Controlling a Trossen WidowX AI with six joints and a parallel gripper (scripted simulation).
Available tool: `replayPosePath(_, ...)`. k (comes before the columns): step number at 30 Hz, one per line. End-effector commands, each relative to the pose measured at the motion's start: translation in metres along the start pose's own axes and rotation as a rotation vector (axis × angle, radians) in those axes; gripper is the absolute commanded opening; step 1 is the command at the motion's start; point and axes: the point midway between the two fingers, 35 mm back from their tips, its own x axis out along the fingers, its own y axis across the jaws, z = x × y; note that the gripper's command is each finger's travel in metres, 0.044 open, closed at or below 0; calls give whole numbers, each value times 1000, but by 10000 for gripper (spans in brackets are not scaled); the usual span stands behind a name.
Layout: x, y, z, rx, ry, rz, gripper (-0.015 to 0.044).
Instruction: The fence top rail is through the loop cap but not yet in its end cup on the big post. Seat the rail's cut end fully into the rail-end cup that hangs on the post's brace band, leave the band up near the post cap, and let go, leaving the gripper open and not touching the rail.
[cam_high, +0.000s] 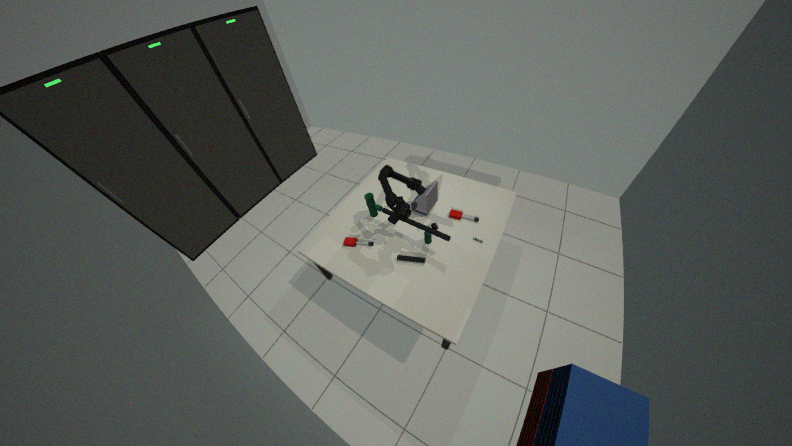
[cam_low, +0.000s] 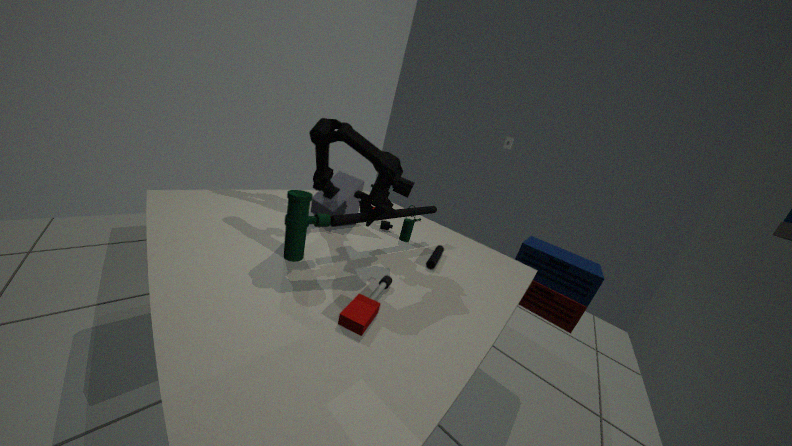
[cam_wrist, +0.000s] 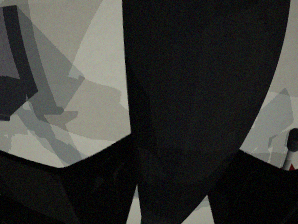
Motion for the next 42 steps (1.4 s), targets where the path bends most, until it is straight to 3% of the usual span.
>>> replayPosePath(1,-1,0,0,-1,2,-3,0)
replayPosePath(42,-6,-5,-8,-2,-3,3,0)
